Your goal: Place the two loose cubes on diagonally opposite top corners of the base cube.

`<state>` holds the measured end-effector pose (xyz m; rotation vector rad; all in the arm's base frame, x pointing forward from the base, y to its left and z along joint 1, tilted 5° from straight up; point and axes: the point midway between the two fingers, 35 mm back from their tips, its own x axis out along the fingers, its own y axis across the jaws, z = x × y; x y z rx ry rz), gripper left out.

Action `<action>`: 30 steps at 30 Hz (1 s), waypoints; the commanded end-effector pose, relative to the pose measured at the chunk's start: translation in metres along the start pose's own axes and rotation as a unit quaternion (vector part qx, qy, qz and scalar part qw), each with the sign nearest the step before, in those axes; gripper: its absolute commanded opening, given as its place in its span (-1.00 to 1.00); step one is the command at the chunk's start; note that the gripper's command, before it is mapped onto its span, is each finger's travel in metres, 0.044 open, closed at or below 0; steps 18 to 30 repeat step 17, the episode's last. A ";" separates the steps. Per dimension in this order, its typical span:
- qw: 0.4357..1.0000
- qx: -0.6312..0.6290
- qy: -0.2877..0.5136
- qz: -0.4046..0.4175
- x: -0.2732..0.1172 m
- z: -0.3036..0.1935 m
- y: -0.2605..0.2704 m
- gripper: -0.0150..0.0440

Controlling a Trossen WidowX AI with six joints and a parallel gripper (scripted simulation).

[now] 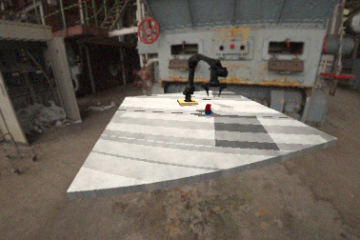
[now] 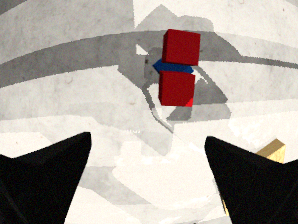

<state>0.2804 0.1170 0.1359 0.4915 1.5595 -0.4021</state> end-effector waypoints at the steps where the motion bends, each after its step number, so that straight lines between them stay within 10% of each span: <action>1: 1.000 -0.007 0.005 0.000 0.000 -0.038 0.032 0.86; 30: 1.000 -0.007 0.006 0.000 -0.001 -0.055 0.043 0.86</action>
